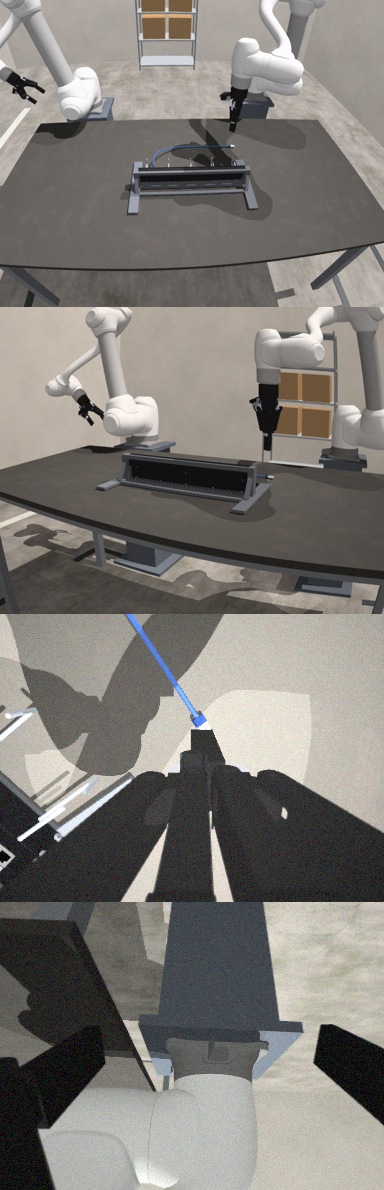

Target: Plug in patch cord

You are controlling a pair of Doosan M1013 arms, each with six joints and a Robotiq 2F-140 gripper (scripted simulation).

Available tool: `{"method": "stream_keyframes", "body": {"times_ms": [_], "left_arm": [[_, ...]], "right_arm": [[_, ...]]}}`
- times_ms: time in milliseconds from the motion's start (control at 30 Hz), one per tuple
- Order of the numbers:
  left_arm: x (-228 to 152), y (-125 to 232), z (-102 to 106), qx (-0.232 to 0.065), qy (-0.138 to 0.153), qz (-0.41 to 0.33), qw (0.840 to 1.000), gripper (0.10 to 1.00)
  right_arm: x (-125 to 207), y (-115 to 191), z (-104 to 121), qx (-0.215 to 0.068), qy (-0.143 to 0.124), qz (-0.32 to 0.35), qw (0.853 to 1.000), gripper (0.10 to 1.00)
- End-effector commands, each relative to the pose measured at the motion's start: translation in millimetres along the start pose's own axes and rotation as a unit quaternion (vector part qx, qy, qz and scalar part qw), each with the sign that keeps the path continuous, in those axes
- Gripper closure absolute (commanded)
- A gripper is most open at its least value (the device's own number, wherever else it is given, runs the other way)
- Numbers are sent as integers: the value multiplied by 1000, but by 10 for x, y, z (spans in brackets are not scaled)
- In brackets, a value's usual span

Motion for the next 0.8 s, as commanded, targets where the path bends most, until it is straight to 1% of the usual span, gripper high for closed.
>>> {"method": "stream_keyframes", "body": {"times_ms": [0,133,267,333,533,733,767], "left_arm": [[4,-2,72,-5,-1,-83,996,999],[13,2,149,-4,-1,-161,987,999],[22,6,223,-4,-2,-235,972,999],[25,7,249,-4,-2,-260,966,999],[29,8,274,-4,-2,-284,959,999],[29,8,277,-4,-2,-287,958,999],[29,9,277,-4,-2,-287,958,797]], "right_arm": [[-1,1,-4,0,0,0,1000,98],[-1,1,-4,0,0,0,1000,98],[-1,1,-4,0,0,0,1000,98],[-1,1,-4,0,0,0,1000,98],[-1,1,-4,0,0,0,1000,98],[-1,1,-4,0,0,0,1000,98],[-1,1,-4,0,0,0,1000,98]]}}
Point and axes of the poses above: on each arm, the point where the finger pads meet when closed, its own z axis out along the fingers, its own x axis across the jaws, y = z × x, the point moved 6 cm from there along -z, back along the fingers, and after that the axes turned 7 degrees about -z, right-handed, at the moved point
